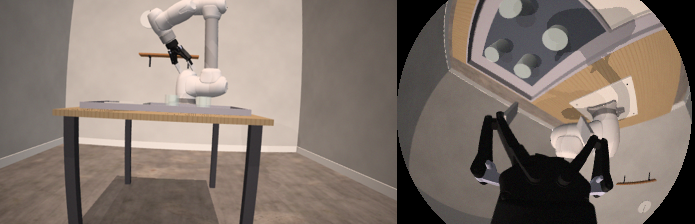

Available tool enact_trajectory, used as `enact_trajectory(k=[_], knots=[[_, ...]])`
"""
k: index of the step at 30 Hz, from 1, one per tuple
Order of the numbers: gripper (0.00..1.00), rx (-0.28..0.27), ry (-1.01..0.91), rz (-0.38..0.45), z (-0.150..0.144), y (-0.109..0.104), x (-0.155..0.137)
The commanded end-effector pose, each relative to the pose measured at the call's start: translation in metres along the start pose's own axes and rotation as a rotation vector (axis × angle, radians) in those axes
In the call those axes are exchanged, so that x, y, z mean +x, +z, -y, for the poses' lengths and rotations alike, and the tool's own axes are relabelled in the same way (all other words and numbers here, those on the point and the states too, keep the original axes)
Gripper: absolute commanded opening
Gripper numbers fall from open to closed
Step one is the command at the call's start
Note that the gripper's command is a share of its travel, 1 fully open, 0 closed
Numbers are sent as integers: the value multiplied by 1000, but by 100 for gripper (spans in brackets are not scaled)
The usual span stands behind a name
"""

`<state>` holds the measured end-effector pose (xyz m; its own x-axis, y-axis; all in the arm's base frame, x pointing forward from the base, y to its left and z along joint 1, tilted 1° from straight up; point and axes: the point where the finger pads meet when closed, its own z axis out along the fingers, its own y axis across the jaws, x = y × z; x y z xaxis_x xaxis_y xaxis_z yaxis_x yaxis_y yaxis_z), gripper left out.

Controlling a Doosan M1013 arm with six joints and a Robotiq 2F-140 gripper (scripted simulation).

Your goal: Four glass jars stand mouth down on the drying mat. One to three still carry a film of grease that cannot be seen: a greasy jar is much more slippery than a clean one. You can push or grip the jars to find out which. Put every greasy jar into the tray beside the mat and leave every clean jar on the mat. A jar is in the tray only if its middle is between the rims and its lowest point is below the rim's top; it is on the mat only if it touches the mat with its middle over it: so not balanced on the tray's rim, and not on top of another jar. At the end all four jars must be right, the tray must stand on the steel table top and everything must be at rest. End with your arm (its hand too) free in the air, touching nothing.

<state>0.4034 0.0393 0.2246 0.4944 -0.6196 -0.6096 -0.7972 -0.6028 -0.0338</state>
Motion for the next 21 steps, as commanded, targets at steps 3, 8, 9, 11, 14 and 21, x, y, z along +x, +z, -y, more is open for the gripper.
enact_trajectory(k=[3, 8, 9, 11, 14, 21], knots=[[100, 28, 97, -24, 6, -2, 3], [100, 72, 237, -54, 15, -4, 7], [100, 72, 237, -54, 15, -4, 7], [100, 72, 237, -54, 15, -4, 7], [100, 72, 237, -54, 15, -4, 7], [100, 117, 377, -84, 24, -7, 11]])
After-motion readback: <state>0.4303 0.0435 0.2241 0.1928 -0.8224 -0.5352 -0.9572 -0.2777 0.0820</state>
